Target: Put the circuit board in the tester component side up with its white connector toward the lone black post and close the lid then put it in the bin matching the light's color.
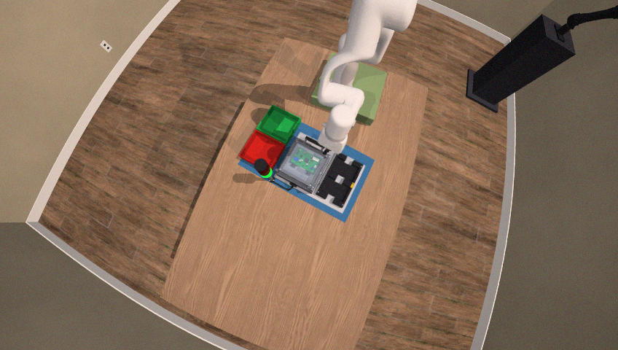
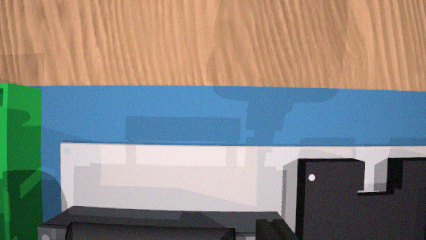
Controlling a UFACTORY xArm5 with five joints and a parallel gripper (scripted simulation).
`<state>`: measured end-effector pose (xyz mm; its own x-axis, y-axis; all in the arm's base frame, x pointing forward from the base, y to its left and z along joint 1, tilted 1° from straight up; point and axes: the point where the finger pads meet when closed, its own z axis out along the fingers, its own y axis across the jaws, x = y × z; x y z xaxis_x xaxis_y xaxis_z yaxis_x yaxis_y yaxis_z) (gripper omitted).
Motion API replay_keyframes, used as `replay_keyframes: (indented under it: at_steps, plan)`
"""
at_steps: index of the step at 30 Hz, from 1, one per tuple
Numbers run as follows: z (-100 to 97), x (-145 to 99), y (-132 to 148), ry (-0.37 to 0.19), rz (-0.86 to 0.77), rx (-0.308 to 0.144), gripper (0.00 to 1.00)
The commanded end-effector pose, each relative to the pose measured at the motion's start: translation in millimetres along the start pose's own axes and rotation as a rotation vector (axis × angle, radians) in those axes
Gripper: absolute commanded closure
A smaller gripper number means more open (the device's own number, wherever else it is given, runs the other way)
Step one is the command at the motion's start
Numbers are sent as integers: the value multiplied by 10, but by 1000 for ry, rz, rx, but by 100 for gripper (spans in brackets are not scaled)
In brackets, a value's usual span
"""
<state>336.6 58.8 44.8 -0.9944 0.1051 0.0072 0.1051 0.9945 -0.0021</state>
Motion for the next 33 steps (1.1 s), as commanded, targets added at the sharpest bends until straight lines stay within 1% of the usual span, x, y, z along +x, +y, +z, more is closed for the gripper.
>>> replay_keyframes:
  at_steps: [1,33]
  plan:
    - [-1,-10,3,-3,0,-1,100]
    - [29,-10,4,-3,0,-1,100]
